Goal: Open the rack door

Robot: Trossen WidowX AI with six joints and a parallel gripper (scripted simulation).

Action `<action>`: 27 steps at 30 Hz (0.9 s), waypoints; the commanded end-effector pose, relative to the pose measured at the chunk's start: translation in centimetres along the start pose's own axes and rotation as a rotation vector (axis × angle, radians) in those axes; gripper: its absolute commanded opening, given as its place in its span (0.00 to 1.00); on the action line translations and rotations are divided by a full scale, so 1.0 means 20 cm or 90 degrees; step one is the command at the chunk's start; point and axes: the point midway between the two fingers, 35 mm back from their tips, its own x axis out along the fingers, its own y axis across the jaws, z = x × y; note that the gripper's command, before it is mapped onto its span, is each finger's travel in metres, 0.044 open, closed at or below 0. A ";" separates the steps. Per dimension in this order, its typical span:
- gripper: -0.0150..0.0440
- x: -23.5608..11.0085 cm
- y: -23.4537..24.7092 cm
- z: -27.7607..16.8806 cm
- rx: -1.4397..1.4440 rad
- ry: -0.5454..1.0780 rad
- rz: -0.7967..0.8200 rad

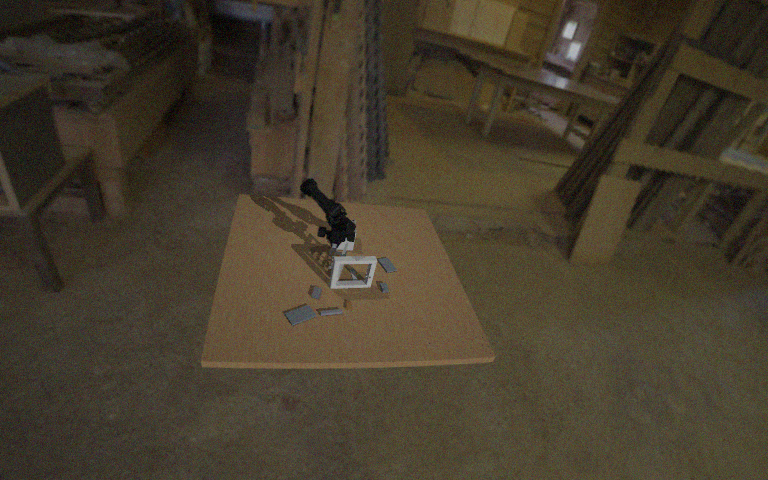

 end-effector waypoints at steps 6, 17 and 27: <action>0.27 0.00 -0.09 0.03 -0.095 -0.003 -0.002; 0.27 0.00 -0.19 0.07 -0.188 -0.003 -0.003; 0.27 0.00 -0.26 0.11 -0.267 -0.003 -0.003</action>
